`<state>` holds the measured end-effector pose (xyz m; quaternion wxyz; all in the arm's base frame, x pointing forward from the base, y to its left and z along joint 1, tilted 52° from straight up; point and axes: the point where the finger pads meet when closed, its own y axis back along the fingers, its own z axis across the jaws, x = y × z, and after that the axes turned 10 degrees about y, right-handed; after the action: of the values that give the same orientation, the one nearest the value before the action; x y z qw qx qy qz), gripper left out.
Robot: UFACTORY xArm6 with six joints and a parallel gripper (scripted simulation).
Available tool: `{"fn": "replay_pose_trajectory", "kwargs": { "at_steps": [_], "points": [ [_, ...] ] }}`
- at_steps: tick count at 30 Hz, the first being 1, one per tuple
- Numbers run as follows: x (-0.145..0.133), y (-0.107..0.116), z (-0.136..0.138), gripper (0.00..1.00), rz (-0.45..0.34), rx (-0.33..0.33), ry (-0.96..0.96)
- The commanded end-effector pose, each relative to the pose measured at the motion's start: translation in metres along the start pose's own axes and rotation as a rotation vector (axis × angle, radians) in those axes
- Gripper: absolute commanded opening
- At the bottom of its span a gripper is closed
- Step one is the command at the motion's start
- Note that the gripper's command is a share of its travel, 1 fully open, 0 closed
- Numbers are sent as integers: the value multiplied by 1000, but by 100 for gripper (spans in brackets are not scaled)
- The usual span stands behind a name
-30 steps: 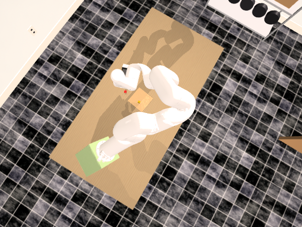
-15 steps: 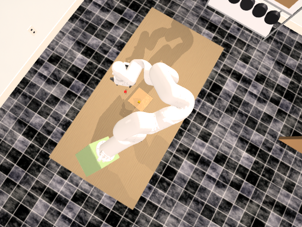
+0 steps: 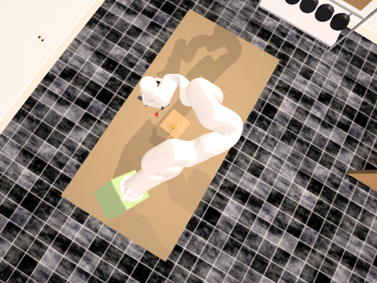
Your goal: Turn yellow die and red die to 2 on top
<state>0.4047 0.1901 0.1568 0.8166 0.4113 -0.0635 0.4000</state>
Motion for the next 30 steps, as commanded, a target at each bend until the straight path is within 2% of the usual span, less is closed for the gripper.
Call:
{"fn": "replay_pose_trajectory", "kwargs": {
  "at_steps": [1, 13, 15, 17, 30],
  "points": [
    [1, 0, 0, 100, 3, 0, -64],
    [-1, -7, 0, 100, 4, -1, -500],
    [-1, -7, 0, 100, 4, -1, -500],
    [-1, -10, 0, 100, 5, -1, -626],
    [-3, -17, 0, 100, 6, 0, -1059]
  ]
}}
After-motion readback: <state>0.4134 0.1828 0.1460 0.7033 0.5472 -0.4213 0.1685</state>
